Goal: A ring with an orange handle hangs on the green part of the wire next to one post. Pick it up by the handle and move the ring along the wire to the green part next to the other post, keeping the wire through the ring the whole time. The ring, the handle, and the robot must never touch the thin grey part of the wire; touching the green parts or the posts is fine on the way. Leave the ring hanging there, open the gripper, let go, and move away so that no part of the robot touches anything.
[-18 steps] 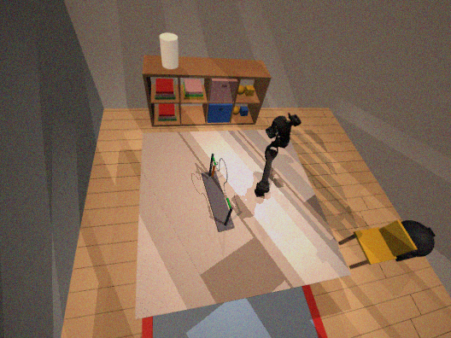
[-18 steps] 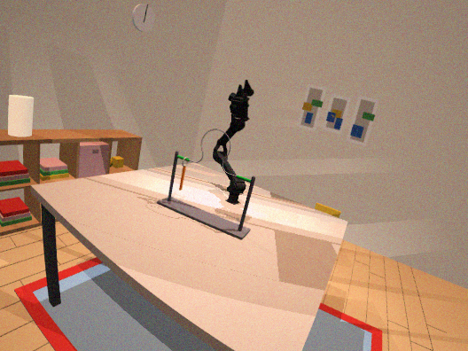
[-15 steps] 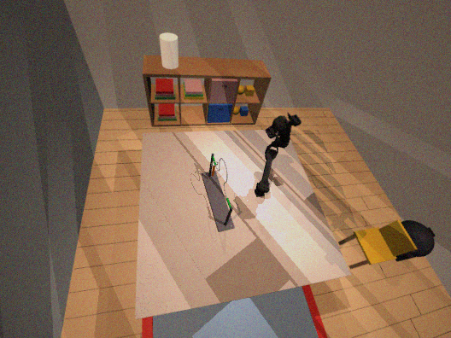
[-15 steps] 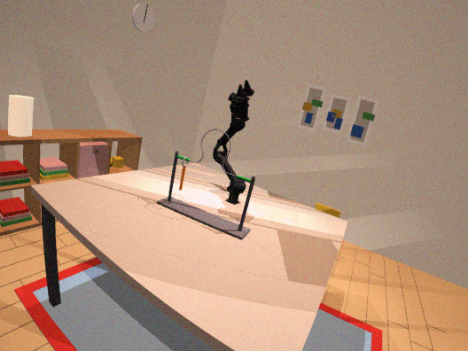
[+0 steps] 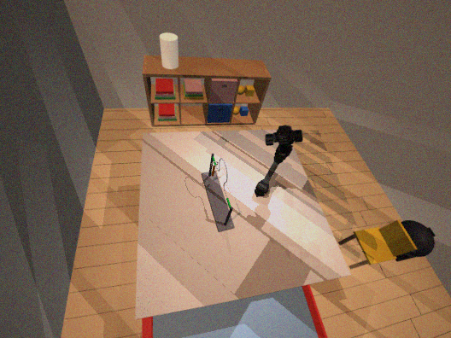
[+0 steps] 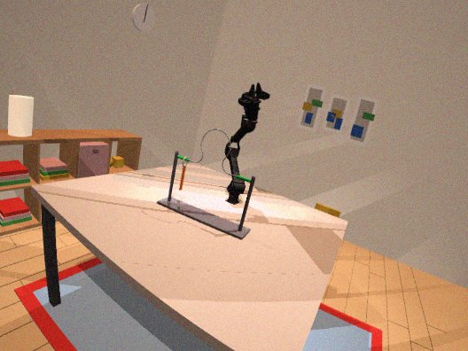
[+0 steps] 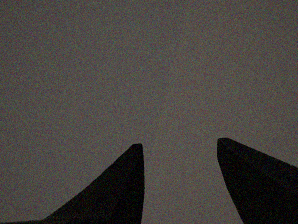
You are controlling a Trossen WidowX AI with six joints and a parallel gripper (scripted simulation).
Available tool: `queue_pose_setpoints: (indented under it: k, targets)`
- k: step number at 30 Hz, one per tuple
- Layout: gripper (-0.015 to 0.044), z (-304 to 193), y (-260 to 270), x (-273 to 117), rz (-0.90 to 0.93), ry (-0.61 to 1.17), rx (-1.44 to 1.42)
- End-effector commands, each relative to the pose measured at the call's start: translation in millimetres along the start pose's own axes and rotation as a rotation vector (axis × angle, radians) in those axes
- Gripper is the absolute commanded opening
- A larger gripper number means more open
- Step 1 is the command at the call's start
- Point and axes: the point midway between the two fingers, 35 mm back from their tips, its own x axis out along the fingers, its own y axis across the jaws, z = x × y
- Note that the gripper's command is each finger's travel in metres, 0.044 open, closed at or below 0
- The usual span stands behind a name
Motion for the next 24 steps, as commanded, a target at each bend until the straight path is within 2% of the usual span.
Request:
queue_pose_setpoints:
  k: [1,13,24]
  targets:
    - [0.0160,-28.9,-17.7,7.4,-0.012,0.029,-0.141]
    - [0.0160,-74.9,-103.1,23.5,-0.102,0.113,-0.500]
    - [0.0160,-67.1,-207.5,18.8,-0.245,0.195,-0.777]
